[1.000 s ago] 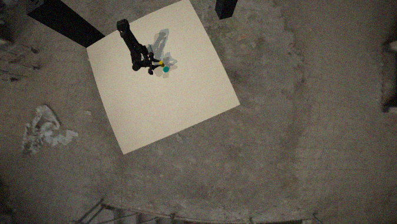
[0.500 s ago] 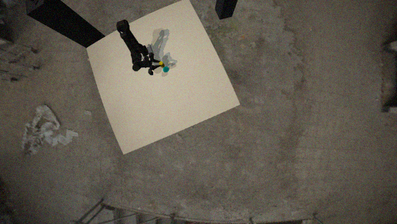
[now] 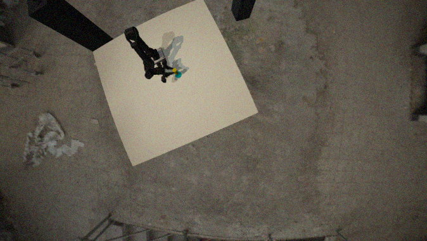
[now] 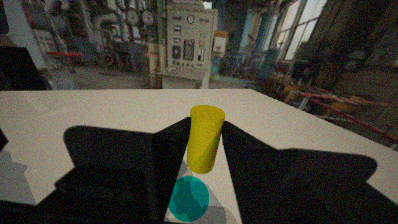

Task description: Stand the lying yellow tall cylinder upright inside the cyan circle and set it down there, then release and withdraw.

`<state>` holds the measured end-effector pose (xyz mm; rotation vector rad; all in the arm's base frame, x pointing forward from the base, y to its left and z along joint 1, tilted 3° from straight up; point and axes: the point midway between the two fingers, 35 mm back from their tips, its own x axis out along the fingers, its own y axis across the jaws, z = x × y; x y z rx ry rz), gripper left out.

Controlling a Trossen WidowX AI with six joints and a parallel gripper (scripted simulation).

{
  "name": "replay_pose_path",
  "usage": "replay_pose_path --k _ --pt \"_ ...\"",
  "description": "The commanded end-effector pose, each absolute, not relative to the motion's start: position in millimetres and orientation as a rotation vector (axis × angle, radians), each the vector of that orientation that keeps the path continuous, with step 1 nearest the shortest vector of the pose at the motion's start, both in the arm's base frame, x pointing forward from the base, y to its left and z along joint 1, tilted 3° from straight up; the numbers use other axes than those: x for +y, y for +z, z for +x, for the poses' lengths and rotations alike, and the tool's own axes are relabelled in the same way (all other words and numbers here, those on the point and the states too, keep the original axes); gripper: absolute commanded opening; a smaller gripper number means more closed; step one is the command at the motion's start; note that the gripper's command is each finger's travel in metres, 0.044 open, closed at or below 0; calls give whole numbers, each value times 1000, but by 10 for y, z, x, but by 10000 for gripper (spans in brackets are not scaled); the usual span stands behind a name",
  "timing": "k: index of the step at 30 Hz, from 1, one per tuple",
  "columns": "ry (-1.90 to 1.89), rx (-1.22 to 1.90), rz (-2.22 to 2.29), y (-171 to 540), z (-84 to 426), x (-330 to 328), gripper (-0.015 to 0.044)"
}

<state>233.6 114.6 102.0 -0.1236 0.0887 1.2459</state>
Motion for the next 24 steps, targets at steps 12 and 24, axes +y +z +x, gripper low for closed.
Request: replay_pose_path --k 12,24 --pt "1252 87 -120 692 2304 1135 105" --pt "1252 88 -120 491 2246 1133 105"
